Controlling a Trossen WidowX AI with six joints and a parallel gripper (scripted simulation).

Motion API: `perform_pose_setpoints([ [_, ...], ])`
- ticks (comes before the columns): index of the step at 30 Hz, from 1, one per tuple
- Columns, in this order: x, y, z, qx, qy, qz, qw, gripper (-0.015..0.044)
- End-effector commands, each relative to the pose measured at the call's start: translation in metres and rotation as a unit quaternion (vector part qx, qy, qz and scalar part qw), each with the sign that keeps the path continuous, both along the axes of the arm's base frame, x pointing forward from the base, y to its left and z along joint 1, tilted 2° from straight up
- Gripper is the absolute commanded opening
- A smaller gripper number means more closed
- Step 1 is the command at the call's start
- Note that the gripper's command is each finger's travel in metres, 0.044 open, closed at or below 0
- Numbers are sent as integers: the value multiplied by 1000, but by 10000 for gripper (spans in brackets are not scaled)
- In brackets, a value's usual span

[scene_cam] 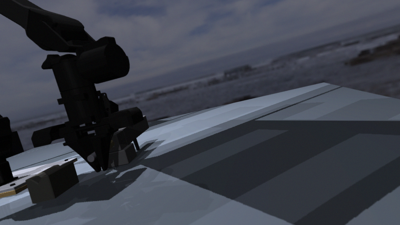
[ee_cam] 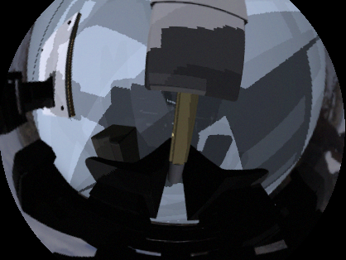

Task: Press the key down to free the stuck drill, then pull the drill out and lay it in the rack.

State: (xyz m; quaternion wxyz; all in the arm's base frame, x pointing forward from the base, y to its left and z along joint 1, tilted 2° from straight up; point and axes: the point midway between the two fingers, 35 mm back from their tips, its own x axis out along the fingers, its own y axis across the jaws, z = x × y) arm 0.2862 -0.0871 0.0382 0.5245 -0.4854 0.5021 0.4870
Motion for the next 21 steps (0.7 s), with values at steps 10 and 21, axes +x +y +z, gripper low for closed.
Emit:
perform_pose_setpoints([
  [10, -1, -15, -2, 1, -1, 0, 1000, 0],
  [21, -1, -31, -3, 0, -1, 0, 1000, 0],
])
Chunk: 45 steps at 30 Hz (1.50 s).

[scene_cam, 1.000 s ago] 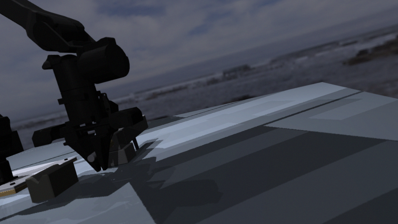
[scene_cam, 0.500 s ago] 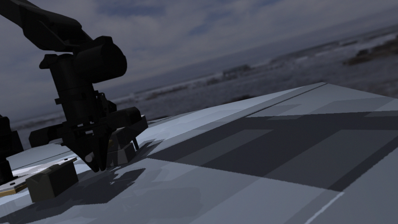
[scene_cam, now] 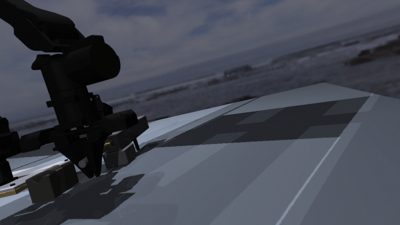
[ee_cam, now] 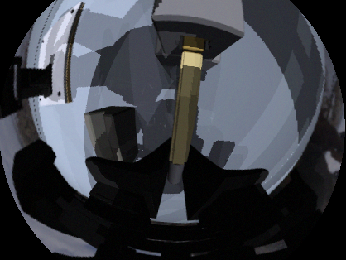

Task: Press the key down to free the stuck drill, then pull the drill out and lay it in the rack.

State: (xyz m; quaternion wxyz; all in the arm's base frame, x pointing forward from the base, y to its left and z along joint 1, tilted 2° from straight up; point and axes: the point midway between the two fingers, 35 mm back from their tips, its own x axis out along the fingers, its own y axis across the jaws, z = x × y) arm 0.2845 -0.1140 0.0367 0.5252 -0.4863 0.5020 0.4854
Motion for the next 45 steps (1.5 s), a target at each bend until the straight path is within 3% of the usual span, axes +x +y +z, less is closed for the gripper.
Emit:
perform_pose_setpoints([
  [1, 0, -6, -1, 1, 1, 0, 1000, 0],
  [25, -2, -42, -3, 0, 1, 0, 1000, 0],
  [45, -3, -39, 8, 0, 1, 0, 1000, 0],
])
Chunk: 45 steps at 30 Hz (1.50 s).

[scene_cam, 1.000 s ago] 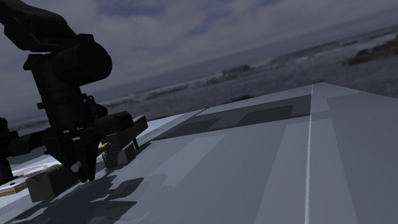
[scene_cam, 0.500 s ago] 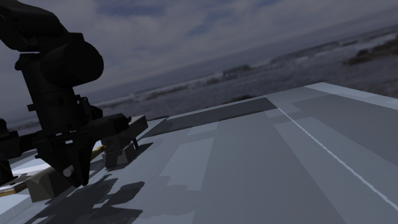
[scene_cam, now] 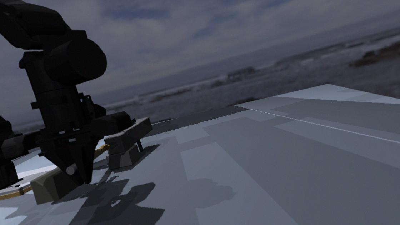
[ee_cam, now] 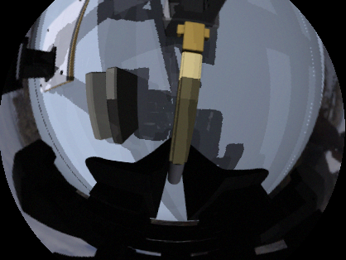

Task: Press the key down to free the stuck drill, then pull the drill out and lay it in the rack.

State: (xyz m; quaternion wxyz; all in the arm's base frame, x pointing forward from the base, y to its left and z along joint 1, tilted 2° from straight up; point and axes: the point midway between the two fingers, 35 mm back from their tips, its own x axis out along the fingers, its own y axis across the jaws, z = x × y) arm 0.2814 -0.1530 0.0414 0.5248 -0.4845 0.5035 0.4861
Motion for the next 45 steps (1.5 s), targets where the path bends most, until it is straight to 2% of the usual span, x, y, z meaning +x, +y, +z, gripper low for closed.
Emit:
perform_pose_setpoints([
  [1, 0, 0, 3, -1, -1, 1, 1000, 0],
  [45, -1, 0, 23, -1, -1, 1, 1000, 0],
])
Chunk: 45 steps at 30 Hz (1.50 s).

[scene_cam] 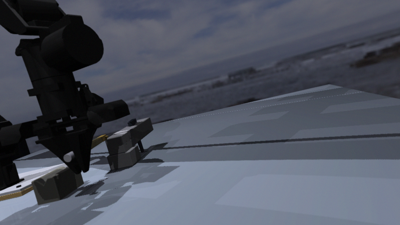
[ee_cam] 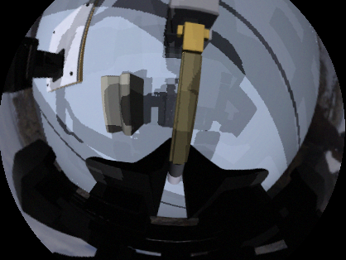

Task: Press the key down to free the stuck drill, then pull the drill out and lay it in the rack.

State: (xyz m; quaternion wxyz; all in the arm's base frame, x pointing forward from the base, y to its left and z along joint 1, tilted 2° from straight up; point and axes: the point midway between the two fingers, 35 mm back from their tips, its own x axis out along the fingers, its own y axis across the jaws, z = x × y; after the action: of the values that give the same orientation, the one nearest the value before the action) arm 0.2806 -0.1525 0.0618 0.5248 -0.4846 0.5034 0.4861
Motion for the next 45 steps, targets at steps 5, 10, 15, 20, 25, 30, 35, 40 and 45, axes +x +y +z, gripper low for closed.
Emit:
perform_pose_setpoints([
  [5, 0, 0, 5, -1, -1, 1, 1000, 0],
  [10, 0, 0, 7, -1, -1, 1, 1000, 0],
  [15, 0, 0, 10, -1, -1, 1, 1000, 0],
  [20, 0, 0, 12, -1, -1, 1, 1000, 0],
  [25, 0, 0, 14, -1, -1, 1, 1000, 0],
  [30, -1, 0, 15, -1, -1, 1, 1000, 0],
  [35, -11, -1, 14, -1, -1, 1, 1000, 0],
  [40, -19, -1, 13, -1, -1, 1, 1000, 0],
  [45, -27, -2, 12, -1, 0, 1, 1000, 0],
])
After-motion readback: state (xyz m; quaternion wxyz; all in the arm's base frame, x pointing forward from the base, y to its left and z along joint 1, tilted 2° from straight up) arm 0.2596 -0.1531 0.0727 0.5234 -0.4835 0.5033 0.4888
